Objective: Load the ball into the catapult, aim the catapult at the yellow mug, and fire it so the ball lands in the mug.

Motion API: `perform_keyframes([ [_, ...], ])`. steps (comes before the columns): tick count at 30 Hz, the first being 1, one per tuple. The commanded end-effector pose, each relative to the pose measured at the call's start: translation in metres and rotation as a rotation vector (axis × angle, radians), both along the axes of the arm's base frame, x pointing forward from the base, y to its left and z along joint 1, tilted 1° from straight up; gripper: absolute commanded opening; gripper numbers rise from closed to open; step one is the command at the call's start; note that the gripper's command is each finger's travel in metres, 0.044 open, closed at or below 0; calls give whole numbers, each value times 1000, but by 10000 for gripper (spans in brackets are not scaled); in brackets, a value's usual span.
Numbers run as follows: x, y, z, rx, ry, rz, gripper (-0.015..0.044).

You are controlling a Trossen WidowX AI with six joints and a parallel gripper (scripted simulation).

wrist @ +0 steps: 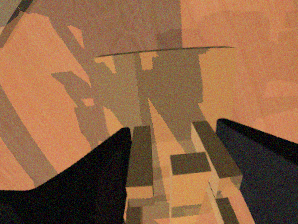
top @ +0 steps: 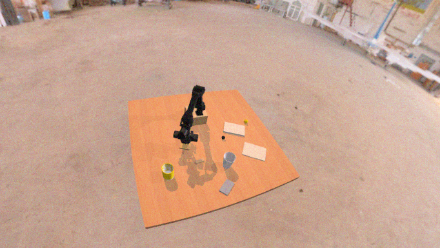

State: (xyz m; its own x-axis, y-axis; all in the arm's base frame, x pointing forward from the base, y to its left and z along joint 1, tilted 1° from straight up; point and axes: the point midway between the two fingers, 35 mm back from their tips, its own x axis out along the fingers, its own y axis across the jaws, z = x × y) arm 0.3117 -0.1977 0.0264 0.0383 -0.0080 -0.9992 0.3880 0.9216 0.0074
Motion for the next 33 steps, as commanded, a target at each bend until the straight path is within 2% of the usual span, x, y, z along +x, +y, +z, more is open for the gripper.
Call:
perform_keyframes([
  [1,0,-7,2,-2,-2,-121,0],
  [6,-3,-17,2,0,-2,-204,0],
  [33,-1,-19,-35,0,-2,-204,0],
])
